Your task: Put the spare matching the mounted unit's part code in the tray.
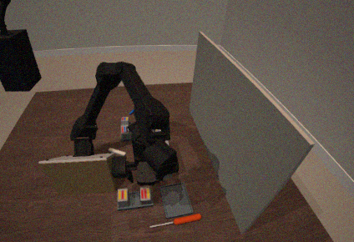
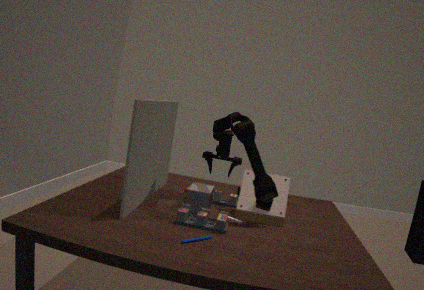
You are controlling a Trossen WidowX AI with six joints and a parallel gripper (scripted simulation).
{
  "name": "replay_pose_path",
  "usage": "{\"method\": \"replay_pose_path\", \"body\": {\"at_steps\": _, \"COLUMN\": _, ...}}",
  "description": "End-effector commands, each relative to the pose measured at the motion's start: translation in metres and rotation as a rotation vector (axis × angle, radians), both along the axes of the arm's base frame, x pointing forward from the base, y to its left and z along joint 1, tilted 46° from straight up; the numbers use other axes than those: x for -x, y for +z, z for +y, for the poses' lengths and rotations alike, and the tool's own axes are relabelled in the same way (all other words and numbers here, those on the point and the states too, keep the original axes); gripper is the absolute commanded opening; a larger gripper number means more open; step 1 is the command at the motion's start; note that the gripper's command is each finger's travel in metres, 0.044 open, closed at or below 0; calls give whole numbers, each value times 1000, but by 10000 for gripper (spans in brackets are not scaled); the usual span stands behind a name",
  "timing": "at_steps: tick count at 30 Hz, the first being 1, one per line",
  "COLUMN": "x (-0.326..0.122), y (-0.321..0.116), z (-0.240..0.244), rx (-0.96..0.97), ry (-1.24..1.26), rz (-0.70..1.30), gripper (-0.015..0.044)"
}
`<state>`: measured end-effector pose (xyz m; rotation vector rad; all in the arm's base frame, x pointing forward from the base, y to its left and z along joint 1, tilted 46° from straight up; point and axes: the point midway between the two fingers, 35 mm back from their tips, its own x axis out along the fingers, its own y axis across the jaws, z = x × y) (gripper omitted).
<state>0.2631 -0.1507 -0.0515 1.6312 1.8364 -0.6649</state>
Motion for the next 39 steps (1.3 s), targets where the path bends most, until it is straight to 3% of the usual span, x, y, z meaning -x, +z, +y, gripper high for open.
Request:
{"method": "replay_pose_path", "body": {"at_steps": 1, "x": 3, "y": -7, "z": 7, "rx": 4, "ry": -1, "rz": 13, "gripper": 361}}
{"method": "replay_pose_path", "body": {"at_steps": 4, "x": 10, "y": -21, "z": 22, "rx": 4, "ry": -1, "rz": 13, "gripper": 300}}
{"method": "replay_pose_path", "body": {"at_steps": 39, "x": 15, "y": -59, "z": 59, "rx": 3, "ry": -1, "rz": 12, "gripper": 300}}
